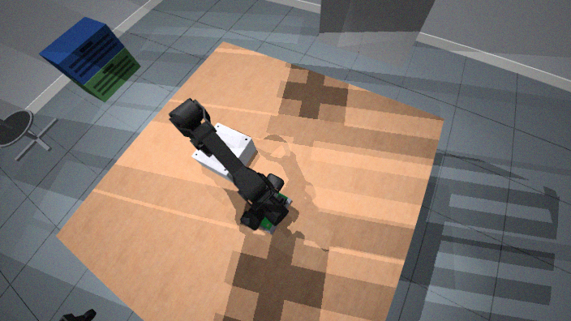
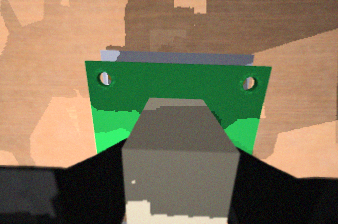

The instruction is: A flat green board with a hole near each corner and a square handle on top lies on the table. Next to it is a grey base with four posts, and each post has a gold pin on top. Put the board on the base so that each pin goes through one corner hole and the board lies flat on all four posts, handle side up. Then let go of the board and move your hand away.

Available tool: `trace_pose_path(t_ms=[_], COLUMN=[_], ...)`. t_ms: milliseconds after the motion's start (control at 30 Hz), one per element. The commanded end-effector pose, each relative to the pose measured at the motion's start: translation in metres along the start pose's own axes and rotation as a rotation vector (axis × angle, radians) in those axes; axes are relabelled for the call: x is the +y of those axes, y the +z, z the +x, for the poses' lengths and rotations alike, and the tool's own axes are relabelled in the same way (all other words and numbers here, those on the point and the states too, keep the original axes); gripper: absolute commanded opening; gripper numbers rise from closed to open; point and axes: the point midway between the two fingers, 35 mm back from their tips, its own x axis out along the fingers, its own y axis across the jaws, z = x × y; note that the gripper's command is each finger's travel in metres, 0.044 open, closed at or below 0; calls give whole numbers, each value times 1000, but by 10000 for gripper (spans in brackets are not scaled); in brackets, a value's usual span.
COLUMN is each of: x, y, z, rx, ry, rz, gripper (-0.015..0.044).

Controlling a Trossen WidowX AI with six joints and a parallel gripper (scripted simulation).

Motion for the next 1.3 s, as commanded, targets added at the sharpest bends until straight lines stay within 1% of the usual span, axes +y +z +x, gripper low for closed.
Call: trace_pose_path(t_ms=[0, 1267], x=[0, 0], y=[-1, 0], z=[2, 7], rx=[5, 0], ry=[1, 0], rz=[2, 0], gripper=[0, 0])
